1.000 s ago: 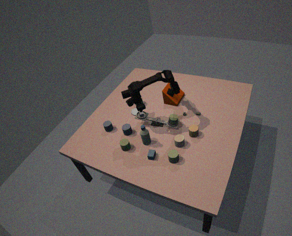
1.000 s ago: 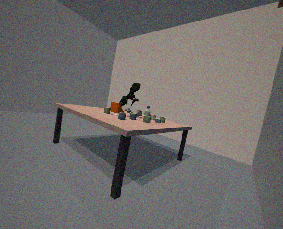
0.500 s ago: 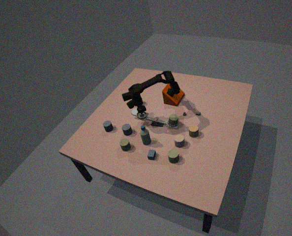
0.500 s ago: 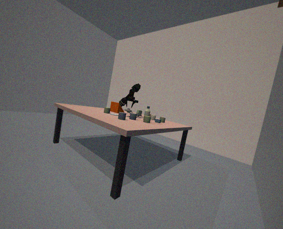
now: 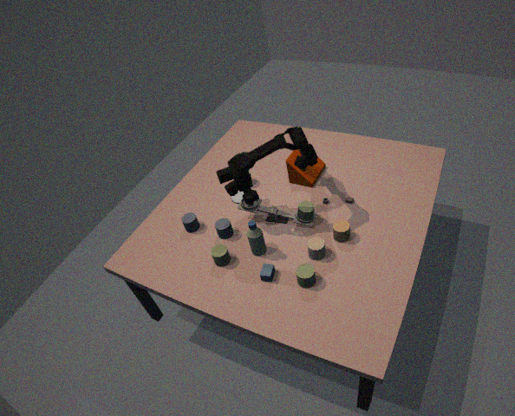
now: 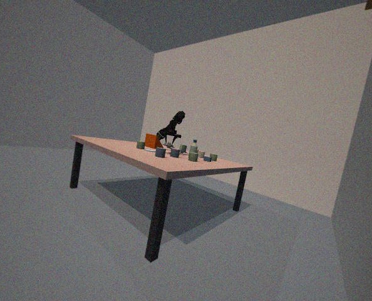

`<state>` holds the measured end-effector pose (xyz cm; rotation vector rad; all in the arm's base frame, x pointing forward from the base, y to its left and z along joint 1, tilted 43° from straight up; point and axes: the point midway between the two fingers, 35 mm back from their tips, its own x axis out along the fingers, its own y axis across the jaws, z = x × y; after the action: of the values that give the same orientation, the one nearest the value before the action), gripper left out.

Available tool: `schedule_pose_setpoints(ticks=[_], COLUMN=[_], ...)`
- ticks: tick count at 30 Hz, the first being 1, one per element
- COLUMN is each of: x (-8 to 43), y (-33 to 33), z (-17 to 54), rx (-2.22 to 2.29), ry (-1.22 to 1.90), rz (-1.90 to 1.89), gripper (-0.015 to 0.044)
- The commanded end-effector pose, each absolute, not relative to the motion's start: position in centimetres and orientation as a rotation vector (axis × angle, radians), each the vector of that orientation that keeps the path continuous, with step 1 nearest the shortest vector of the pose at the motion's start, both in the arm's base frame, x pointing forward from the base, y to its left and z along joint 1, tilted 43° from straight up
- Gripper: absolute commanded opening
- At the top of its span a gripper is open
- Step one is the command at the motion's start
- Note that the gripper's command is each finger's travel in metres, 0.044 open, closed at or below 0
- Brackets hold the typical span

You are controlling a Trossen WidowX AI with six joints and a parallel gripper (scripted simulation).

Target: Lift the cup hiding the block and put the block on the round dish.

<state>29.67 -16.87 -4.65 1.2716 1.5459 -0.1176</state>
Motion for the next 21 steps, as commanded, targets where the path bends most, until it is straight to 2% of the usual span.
schedule_pose_setpoints(ticks=[1,3,6,15,19,21], x=[29.7,29.7,29.7,29.7,29.7,29.7], y=[-16.4,-16.3,-16.3,-16.3,-16.9,-17.6], z=[-5.0,-5.1,-5.1,-5.1,-4.6,-3.8], rx=[1.28,1.28,1.28,1.28,1.279,1.279], ry=[1.546,1.546,1.546,1.546,1.545,1.545], rz=[-0.116,-0.115,-0.115,-0.115,-0.116,-0.118], gripper=[0.026,0.026,0.0181,0.0121,0.0016,0.0])
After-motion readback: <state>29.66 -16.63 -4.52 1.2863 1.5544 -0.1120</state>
